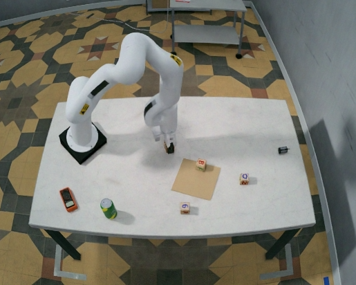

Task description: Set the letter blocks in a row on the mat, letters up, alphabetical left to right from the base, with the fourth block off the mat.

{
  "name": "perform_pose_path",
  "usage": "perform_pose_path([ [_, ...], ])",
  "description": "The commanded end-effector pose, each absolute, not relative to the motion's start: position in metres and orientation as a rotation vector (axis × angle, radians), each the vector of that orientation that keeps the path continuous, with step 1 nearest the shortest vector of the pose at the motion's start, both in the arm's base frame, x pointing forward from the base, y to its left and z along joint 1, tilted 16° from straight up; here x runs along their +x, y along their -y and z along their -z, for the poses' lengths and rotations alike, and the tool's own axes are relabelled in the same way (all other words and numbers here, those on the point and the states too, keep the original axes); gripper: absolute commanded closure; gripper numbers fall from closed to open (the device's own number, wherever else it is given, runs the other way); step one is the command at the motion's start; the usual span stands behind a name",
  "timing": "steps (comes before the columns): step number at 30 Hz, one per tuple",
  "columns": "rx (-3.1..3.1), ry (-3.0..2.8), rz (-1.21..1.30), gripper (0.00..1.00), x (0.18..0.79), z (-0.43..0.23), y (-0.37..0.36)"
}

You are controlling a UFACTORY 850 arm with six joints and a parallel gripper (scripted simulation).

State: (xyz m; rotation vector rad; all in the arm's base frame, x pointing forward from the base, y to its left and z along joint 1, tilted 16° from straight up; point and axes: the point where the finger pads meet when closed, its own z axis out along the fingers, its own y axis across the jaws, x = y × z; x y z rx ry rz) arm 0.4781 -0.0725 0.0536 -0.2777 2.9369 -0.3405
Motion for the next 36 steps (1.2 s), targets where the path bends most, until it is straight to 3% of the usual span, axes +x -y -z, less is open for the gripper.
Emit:
perform_pose_path([
  [1,-0.278,-2.936,0.341,0.56,0.479,-0.054,0.072],
  [16,-0.278,-2.936,0.341,0.56,0.477,-0.062,0.071],
  [36,-0.278,-2.935,0.341,0.56,0.464,-0.131,0.056],
])
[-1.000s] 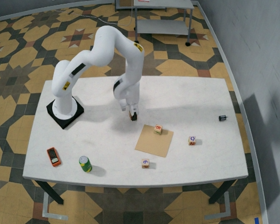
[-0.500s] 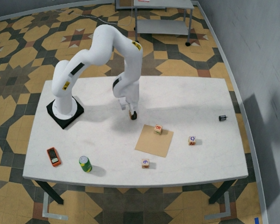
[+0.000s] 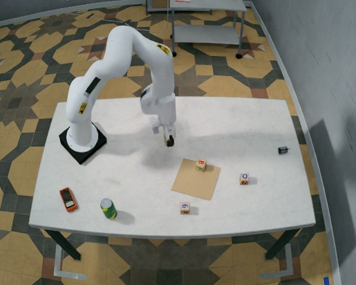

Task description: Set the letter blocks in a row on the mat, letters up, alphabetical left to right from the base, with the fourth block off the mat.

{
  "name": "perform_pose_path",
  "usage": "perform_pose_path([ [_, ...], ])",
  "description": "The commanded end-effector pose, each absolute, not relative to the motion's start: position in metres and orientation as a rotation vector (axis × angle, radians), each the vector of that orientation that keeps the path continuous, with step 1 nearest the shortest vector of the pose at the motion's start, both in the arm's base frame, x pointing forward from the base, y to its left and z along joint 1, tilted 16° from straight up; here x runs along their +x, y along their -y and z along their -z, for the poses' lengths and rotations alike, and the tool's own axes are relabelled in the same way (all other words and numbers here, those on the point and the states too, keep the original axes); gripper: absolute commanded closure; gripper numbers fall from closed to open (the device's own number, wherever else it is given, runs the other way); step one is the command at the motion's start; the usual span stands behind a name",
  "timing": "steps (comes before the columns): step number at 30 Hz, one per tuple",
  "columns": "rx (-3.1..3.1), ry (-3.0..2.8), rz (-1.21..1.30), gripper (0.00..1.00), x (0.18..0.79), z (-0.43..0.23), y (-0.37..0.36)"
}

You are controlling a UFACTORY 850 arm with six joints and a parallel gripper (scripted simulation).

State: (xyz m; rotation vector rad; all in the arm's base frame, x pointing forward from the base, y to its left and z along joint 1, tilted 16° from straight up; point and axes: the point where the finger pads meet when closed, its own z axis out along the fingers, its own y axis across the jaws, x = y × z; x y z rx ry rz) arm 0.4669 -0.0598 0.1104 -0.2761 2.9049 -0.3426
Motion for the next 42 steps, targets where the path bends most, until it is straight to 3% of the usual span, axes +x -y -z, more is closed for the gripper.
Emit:
perform_pose_path([
  [1,-0.278,-2.935,0.341,0.56,0.463,-0.134,0.055],
  [24,-0.266,-2.936,0.34,0.56,0.46,-0.15,0.052],
  [42,0.457,-2.867,0.284,0.56,0.493,-0.165,0.091],
])
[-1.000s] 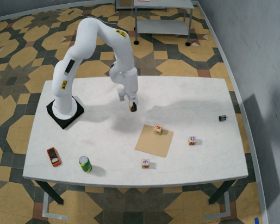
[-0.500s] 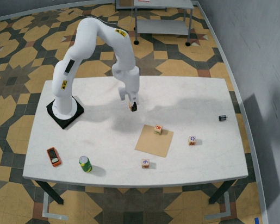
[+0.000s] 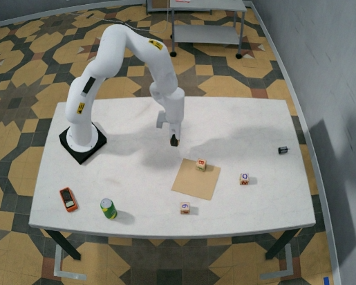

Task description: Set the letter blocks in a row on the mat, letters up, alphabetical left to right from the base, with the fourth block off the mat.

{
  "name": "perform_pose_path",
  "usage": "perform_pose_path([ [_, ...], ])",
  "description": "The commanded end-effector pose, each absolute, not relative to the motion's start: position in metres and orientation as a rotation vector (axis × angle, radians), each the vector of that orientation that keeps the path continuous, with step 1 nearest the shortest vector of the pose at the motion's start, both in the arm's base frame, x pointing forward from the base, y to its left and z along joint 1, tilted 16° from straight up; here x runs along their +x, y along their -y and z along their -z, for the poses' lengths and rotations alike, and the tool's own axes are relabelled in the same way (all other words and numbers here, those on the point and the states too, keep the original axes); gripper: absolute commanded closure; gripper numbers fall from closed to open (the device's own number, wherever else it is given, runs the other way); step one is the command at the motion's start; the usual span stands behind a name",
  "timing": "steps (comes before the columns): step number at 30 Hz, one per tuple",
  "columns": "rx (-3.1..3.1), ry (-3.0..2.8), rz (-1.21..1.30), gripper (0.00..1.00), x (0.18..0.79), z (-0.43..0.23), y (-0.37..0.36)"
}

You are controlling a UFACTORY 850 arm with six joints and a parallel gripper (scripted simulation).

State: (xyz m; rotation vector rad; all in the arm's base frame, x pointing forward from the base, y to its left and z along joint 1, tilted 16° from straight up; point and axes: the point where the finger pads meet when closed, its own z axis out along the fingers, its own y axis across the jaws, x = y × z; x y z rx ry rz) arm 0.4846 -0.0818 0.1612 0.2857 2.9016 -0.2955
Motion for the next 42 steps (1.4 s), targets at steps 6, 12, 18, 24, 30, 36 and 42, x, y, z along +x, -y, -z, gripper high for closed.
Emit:
perform_pose_path([
  [6,0.658,-2.817,0.263,0.56,0.501,-0.17,0.103],
  [12,0.872,-2.747,0.238,0.56,0.51,-0.174,0.116],
  [18,1.068,-2.668,0.212,0.56,0.518,-0.179,0.129],
  [24,1.259,-2.575,0.184,0.56,0.525,-0.184,0.142],
  [30,1.45,-2.465,0.152,0.56,0.533,-0.188,0.156],
  [36,1.617,-2.354,0.122,0.56,0.539,-0.193,0.168],
  [42,1.791,-2.22,0.087,0.56,0.546,-0.198,0.183],
])
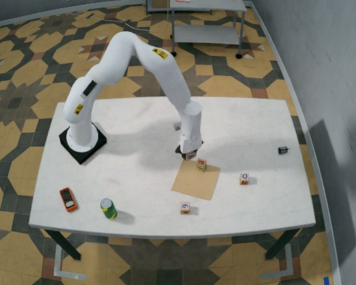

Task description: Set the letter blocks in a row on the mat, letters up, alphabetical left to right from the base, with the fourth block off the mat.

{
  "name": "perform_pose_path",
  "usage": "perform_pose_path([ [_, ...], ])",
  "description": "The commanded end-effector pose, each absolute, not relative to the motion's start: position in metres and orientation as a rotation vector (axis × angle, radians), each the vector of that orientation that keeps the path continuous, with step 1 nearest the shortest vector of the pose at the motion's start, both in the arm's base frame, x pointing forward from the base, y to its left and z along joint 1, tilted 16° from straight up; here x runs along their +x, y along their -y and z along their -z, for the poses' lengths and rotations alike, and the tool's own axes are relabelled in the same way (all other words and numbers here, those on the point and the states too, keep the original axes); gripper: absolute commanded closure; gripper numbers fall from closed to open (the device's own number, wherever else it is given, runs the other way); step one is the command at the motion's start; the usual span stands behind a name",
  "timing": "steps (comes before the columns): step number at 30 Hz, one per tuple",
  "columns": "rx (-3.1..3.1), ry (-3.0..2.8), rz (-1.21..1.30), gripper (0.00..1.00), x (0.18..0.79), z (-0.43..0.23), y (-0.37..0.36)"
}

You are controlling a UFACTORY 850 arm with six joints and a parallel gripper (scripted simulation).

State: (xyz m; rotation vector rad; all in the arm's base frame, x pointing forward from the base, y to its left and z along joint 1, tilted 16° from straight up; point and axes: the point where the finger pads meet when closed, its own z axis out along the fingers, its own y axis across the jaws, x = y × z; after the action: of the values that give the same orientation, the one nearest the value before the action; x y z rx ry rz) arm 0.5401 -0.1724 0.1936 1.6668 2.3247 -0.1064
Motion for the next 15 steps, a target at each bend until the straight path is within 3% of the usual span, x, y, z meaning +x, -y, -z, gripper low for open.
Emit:
perform_pose_path([
  [1,1.82,-2.196,0.081,0.56,0.547,-0.199,0.185],
  [15,2.169,-1.852,-0.004,0.56,0.56,-0.21,0.218],
])
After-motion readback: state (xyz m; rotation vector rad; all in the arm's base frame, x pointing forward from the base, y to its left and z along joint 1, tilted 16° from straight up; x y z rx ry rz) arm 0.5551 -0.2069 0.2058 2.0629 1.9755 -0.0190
